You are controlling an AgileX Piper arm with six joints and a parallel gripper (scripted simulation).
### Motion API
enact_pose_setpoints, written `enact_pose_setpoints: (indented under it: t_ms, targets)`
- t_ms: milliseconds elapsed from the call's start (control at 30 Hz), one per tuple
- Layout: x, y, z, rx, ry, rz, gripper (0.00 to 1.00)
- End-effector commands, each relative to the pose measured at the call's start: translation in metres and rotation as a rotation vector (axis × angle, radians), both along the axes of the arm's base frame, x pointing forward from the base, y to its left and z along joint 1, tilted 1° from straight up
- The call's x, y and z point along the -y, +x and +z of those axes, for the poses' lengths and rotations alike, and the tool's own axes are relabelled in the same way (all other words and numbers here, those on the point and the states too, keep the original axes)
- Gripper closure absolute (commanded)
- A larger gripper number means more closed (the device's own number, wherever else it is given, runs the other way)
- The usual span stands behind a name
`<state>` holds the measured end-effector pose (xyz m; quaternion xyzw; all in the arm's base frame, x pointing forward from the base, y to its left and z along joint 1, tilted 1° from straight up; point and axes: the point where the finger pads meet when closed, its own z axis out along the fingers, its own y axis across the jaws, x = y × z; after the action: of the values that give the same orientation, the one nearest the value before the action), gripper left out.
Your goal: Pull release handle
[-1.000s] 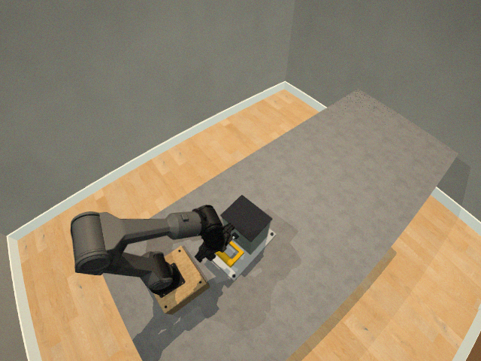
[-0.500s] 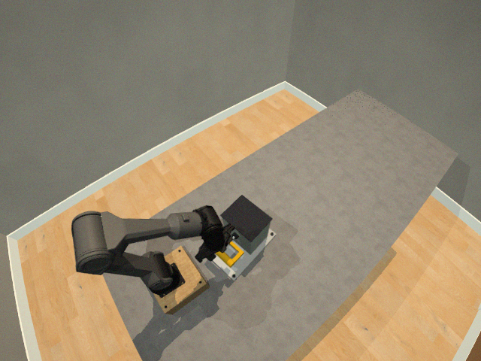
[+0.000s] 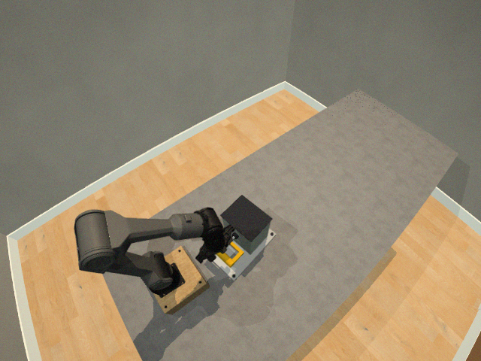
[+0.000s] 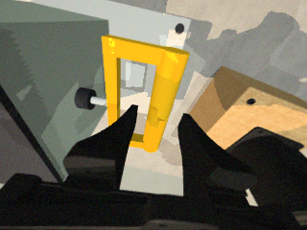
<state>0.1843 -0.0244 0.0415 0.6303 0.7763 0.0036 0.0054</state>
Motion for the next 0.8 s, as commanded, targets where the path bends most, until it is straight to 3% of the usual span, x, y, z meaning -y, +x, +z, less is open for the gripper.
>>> enact_pose_setpoints:
  t_ms: [0,767]
  targets:
    - [0.000,-0.001,-0.003,-0.004,0.001,0.000,0.34]
    - [0.000,0.000,-0.015,-0.003,0.001,0.000,0.34]
